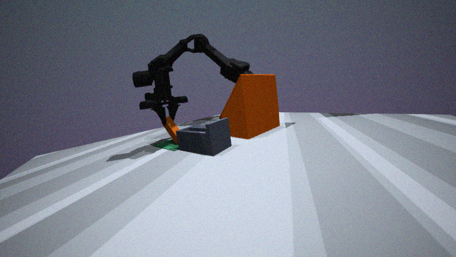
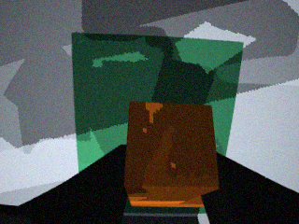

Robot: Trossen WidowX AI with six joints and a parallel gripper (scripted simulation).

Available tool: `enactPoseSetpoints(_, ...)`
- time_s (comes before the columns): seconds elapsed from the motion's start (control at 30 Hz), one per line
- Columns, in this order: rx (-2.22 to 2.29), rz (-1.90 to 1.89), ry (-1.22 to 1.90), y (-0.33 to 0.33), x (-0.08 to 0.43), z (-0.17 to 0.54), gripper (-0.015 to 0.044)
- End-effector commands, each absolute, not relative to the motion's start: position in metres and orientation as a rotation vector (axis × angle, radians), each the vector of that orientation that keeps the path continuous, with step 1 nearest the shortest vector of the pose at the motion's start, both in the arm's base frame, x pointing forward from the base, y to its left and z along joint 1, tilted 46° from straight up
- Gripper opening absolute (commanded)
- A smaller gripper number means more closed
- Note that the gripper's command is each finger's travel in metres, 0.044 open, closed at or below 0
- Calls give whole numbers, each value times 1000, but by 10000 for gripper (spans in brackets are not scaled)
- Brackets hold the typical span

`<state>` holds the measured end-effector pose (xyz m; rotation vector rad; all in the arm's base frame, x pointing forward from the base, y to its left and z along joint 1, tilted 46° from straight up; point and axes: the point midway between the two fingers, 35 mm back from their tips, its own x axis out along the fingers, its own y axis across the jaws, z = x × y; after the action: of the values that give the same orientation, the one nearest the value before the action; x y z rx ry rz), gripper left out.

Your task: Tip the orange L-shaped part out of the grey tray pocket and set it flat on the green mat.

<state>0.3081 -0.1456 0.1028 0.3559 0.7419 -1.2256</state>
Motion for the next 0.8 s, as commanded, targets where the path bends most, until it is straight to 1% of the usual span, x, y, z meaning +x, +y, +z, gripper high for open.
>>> enactPoseSetpoints(0.0,356,-1226,742,-146,308,103,157)
enactPoseSetpoints(0.17,358,-1225,744,-140,308,107,289)
enactPoseSetpoints(0.3,361,-1221,753,-109,305,134,394)
enactPoseSetpoints(0.43,356,-1220,755,-83,296,160,400)
enactPoseSetpoints(0.77,354,-1209,759,-84,300,155,400)
